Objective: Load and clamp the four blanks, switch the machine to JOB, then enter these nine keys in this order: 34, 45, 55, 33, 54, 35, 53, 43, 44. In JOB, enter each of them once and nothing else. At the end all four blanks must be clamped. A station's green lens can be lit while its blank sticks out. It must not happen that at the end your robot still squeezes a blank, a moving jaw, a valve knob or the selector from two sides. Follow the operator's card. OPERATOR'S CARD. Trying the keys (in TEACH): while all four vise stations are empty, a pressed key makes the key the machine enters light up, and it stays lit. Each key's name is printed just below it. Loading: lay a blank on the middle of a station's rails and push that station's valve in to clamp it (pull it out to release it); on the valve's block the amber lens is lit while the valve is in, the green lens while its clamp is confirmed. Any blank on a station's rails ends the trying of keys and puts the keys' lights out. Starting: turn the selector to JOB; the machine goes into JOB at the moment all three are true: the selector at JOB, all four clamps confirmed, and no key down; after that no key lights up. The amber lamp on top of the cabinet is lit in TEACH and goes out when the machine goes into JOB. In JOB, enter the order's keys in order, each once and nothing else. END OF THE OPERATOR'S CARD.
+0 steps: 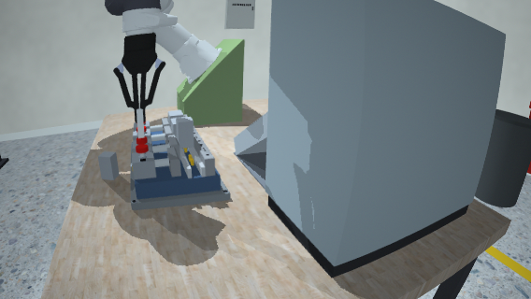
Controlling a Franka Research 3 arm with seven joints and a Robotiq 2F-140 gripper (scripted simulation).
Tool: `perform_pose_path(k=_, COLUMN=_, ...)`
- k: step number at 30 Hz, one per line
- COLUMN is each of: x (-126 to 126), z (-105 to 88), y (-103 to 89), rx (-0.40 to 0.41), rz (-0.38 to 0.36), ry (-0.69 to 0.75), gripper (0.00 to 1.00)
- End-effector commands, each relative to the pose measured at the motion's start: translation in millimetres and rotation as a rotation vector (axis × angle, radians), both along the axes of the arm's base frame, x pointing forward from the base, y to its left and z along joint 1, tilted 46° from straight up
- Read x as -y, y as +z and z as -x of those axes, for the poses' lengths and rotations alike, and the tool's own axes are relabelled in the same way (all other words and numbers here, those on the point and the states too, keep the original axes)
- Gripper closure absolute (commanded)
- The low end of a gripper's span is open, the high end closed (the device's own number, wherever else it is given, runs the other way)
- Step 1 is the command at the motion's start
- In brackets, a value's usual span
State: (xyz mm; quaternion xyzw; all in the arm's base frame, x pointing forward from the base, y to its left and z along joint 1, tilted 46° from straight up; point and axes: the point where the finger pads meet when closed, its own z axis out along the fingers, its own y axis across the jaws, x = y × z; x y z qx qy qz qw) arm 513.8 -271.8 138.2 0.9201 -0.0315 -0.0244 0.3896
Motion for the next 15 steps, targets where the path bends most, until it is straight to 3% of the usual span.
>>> perform_pose_path(k=1, x=-0.8, z=1.2, y=0.5, rx=-0.002, rz=0.002, ry=-0.002, gripper=1.0)
perform_pose_path(k=15, x=-10.3, z=0.2, y=9.7, rx=-0.002, rz=0.002, ry=-0.002, gripper=1.0)
